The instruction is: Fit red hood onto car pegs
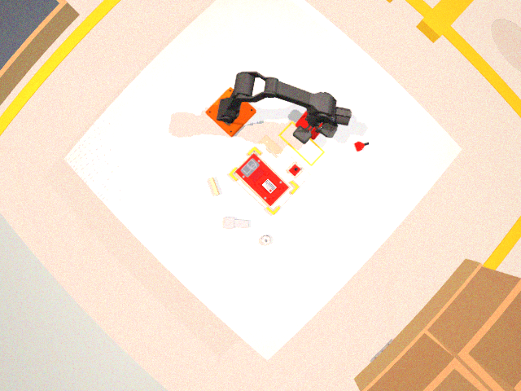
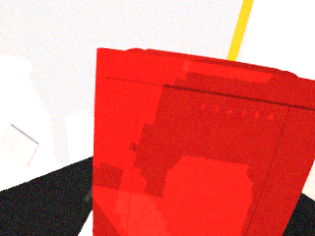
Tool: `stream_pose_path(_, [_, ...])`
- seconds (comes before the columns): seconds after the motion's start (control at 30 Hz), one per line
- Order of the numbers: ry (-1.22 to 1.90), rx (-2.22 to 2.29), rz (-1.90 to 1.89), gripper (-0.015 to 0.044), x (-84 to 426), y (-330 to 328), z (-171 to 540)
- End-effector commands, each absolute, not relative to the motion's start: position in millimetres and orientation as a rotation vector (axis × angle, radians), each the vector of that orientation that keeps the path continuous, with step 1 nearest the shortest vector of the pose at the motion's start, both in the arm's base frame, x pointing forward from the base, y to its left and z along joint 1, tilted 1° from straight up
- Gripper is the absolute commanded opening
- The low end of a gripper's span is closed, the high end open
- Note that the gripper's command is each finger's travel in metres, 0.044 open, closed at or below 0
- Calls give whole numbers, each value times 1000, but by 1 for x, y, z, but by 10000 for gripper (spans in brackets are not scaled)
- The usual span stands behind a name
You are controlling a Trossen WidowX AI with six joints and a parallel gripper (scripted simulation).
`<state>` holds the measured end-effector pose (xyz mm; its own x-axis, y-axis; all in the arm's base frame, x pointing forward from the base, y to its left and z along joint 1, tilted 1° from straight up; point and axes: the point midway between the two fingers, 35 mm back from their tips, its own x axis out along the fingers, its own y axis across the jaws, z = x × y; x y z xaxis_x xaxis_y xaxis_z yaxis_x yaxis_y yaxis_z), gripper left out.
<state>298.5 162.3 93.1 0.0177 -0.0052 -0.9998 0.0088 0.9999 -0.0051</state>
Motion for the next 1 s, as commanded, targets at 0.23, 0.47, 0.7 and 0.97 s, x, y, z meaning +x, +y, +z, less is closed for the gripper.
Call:
stream_pose_path(0.23, [1542,9,-8,0,299,163,119])
stream_pose_path(0.47, [1542,10,-16,0,312,137,115])
stream_pose_path(0.7, [1533,26,-17,0,324,105,116])
stream_pose_path(0.97, [1524,46,-18,0,332,73,117])
